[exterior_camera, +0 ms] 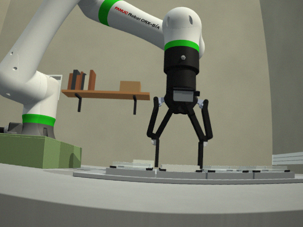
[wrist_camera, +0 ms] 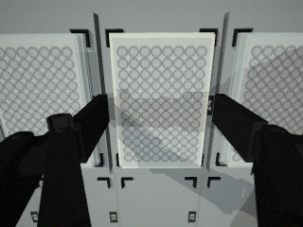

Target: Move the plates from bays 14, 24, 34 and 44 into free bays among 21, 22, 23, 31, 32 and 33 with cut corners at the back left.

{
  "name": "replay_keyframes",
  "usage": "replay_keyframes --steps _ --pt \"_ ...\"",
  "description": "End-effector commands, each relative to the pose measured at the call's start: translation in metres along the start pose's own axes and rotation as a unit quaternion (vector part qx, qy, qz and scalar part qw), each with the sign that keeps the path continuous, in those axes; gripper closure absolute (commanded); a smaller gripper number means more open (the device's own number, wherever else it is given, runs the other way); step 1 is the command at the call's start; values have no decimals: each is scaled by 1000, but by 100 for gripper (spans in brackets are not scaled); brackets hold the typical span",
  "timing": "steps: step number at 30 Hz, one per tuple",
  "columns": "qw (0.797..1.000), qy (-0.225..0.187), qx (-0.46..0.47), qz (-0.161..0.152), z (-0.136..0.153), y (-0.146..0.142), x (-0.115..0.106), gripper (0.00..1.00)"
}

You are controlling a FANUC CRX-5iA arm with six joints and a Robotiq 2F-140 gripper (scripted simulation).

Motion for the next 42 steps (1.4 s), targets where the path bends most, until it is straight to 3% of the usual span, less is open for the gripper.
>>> replay_keyframes --steps 1,42 --pt "1000 1 0 -1 0 -1 0 30" --pt "1000 1 0 -1 0 -1 0 39"
Point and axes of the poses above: the point where the finger pads meet when closed, its own x axis out along the fingers, its own y axis across the jaws, z = x × y, the point moved 6 cm from there along -x, back along the fingers, and after that the axes turned 1 degree about x, right-handed, at the moved point
